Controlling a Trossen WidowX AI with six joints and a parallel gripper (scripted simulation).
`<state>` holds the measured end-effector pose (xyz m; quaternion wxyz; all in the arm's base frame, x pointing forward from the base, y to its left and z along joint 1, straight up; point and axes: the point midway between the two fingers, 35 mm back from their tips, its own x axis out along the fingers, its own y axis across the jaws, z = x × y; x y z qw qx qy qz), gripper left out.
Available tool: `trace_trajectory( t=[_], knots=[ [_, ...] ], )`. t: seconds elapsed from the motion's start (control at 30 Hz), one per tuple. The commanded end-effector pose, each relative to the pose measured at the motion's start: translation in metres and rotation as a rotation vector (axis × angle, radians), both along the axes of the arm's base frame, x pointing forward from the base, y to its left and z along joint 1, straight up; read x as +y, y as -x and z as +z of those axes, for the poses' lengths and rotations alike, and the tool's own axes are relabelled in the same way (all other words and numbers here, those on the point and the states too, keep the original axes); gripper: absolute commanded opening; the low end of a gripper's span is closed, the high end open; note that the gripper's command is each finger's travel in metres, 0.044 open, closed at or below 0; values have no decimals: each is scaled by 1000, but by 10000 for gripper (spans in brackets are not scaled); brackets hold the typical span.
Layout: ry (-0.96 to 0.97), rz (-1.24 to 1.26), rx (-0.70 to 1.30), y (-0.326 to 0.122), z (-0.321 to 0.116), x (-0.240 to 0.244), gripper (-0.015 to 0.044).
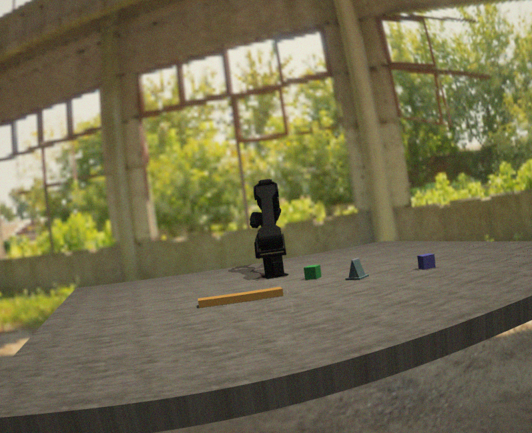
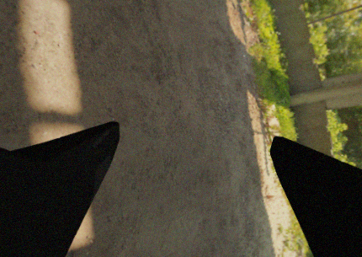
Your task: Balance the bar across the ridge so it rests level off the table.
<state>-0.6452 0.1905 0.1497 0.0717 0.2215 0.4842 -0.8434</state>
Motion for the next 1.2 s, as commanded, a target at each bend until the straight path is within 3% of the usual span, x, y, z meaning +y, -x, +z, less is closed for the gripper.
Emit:
trace_trajectory(
  t=[0.0,0.1,0.57,1.17],
  knots=[
    [1,-3,-1,-1,0,1,374],
    [17,-40,-16,-10,-3,19,315],
    [23,-214,-89,-73,-11,118,315],
    [27,-456,-171,-189,-11,242,315]
  ],
)
